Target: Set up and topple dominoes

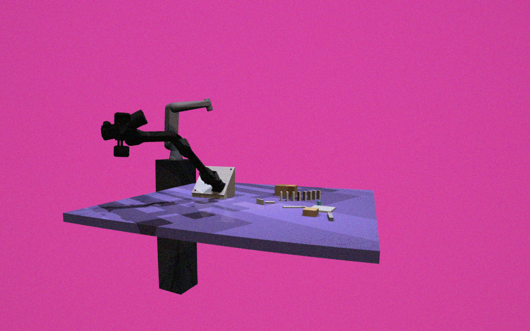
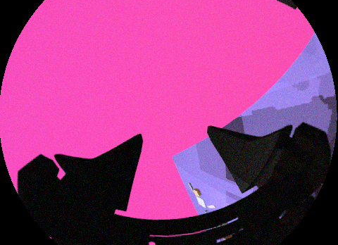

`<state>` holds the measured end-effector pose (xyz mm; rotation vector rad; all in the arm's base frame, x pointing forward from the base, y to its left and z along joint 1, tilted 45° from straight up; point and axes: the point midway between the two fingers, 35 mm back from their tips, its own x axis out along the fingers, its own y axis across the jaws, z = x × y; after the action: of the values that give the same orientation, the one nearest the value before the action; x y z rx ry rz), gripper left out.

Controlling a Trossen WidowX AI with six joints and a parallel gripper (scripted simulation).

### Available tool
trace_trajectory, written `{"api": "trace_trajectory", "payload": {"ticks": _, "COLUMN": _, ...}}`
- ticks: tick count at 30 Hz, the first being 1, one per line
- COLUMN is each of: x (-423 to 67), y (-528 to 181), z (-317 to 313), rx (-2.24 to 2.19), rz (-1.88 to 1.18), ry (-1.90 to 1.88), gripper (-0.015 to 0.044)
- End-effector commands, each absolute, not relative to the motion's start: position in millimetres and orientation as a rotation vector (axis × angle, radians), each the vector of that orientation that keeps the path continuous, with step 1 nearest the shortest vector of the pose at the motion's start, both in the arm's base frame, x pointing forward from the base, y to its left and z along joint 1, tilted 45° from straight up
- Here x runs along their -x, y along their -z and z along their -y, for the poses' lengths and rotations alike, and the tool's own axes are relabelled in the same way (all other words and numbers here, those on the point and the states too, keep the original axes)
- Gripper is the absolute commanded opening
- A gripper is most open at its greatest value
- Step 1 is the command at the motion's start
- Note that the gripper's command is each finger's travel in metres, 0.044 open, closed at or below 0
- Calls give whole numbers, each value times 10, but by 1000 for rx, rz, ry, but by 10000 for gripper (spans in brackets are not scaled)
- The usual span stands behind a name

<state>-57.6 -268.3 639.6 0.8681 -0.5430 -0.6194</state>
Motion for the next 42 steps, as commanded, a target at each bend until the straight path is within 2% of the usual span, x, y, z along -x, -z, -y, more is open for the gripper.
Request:
{"api": "trace_trajectory", "payload": {"ticks": 1, "x": 572, "y": -6397, "z": 2687, "rx": -868, "rz": 544, "ry": 616, "gripper": 426}}
{"api": "trace_trajectory", "payload": {"ticks": 2, "x": 560, "y": -6399, "z": 2700, "rx": -870, "rz": 545, "ry": 607, "gripper": 440}}
{"api": "trace_trajectory", "payload": {"ticks": 9, "x": 265, "y": -6436, "z": 3002, "rx": -902, "rz": 588, "ry": 422, "gripper": 440}}
{"api": "trace_trajectory", "payload": {"ticks": 20, "x": -496, "y": -6328, "z": 3597, "rx": -1008, "rz": 673, "ry": 187, "gripper": 440}}
{"api": "trace_trajectory", "payload": {"ticks": 32, "x": -1737, "y": -5852, "z": 4037, "rx": -1179, "rz": 679, "ry": 122, "gripper": 440}}
{"api": "trace_trajectory", "payload": {"ticks": 42, "x": -2924, "y": -5201, "z": 3964, "rx": -1301, "rz": 555, "ry": 186, "gripper": 440}}
